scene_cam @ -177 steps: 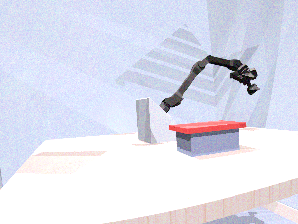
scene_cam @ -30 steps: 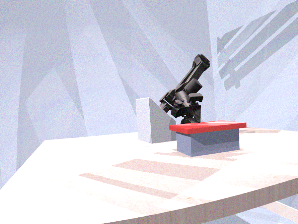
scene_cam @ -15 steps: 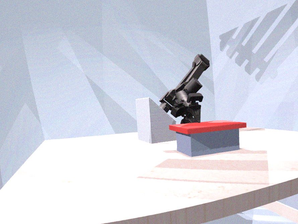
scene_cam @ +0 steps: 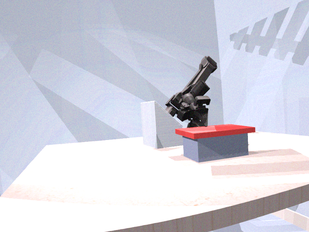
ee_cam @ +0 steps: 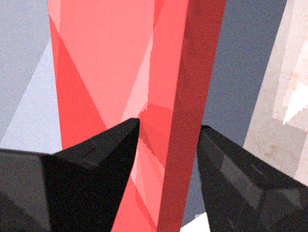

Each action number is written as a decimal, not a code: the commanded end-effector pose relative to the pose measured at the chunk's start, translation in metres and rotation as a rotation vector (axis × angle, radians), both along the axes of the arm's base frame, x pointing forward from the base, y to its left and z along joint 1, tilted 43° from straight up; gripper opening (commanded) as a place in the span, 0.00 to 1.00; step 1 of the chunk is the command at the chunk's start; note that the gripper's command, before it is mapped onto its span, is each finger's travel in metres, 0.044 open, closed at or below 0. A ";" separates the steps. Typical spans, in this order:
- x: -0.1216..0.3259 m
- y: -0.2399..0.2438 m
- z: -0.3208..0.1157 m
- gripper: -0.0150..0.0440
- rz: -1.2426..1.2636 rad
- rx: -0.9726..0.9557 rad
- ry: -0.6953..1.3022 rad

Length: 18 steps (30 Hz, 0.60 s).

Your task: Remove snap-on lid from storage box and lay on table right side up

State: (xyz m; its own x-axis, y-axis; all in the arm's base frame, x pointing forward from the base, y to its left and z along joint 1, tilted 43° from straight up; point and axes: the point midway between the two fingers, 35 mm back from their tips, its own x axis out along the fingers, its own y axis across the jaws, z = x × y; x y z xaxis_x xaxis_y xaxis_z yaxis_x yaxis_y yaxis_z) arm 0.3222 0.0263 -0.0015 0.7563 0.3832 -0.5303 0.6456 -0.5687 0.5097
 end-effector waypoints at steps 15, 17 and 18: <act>0.000 -0.005 0.005 0.25 -0.003 -0.003 -0.009; 0.000 -0.005 0.006 0.25 -0.003 -0.003 -0.009; 0.000 -0.005 0.006 0.25 -0.003 -0.003 -0.009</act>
State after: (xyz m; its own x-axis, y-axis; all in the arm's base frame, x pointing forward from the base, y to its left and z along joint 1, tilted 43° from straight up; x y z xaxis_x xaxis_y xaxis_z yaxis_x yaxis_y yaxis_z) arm 0.3218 0.0236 0.0013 0.7569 0.3829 -0.5297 0.6449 -0.5692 0.5101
